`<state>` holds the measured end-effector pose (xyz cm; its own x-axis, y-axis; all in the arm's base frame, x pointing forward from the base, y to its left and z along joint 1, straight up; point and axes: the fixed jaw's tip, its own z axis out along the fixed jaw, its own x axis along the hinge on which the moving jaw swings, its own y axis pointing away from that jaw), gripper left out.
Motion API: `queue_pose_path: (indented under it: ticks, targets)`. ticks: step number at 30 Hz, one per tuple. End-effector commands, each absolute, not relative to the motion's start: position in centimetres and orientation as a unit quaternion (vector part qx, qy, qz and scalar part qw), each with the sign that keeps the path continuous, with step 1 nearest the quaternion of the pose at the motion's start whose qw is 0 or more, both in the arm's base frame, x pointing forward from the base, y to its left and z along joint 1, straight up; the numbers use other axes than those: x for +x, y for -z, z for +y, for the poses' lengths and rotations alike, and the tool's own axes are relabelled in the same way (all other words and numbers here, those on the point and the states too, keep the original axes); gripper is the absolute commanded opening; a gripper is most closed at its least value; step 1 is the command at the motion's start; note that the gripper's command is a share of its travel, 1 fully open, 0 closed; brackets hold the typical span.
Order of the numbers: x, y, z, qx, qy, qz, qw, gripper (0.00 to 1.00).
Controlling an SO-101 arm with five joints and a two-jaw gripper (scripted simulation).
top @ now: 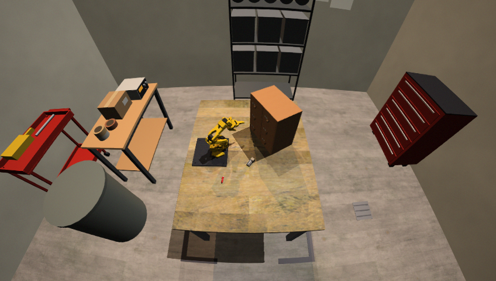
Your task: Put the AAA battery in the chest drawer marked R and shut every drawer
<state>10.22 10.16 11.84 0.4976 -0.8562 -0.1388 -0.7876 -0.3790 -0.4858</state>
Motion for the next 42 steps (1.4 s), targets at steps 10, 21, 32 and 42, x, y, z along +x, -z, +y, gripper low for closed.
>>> queue_pose_path:
  ticks: [10, 21, 32, 42]
  targets:
    - [10.15, -11.86, 10.11, -0.89, 0.097, 0.375, 0.239, 0.5]
    - [10.23, -11.87, 10.07, -0.934, 0.127, 0.248, 0.224, 0.5]
    - [10.3, -11.9, 10.08, -0.956, 0.15, 0.141, 0.21, 0.5]
    - [10.38, -11.95, 10.11, -0.965, 0.169, 0.044, 0.194, 0.5]
